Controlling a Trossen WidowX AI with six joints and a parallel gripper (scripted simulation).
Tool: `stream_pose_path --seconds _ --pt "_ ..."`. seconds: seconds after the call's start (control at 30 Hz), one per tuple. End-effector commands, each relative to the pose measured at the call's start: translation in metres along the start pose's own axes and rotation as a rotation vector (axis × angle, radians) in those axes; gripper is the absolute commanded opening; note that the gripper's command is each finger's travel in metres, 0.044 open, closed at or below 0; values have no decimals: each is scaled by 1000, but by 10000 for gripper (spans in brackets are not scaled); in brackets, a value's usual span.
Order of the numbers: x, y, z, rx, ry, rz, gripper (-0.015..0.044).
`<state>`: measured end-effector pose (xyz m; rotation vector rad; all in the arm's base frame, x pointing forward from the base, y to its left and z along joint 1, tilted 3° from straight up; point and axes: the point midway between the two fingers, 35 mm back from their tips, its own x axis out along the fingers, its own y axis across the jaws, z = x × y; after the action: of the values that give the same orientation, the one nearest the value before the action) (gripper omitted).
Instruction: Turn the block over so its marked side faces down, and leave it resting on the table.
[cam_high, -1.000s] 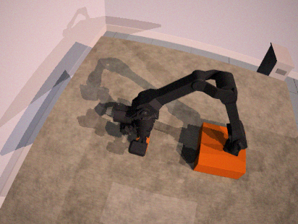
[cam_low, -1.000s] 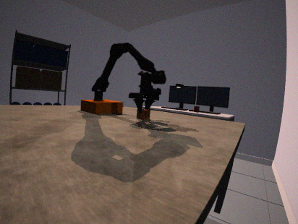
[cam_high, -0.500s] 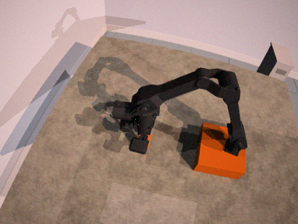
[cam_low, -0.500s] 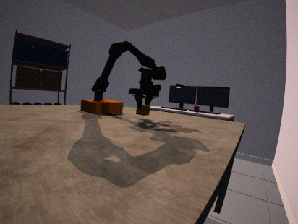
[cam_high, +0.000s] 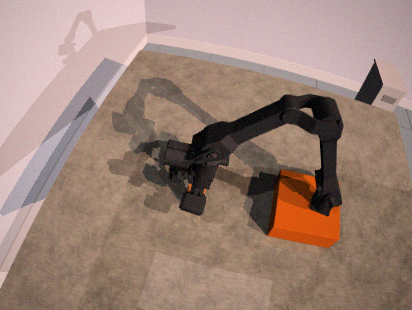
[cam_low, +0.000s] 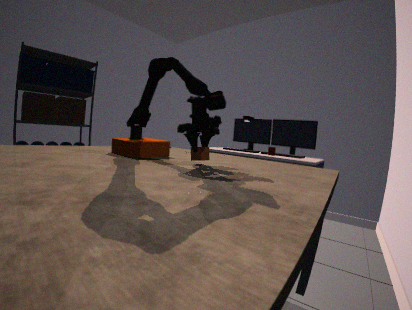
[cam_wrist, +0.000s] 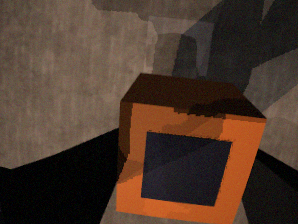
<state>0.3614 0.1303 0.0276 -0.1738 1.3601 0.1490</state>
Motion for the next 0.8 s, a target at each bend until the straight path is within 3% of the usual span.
stream_pose_path --seconds 0.0,0.77 --pt "-3 0 1 -4 -80 -3 0" --pt "-5 -1 -6 2 -375 -1 0"
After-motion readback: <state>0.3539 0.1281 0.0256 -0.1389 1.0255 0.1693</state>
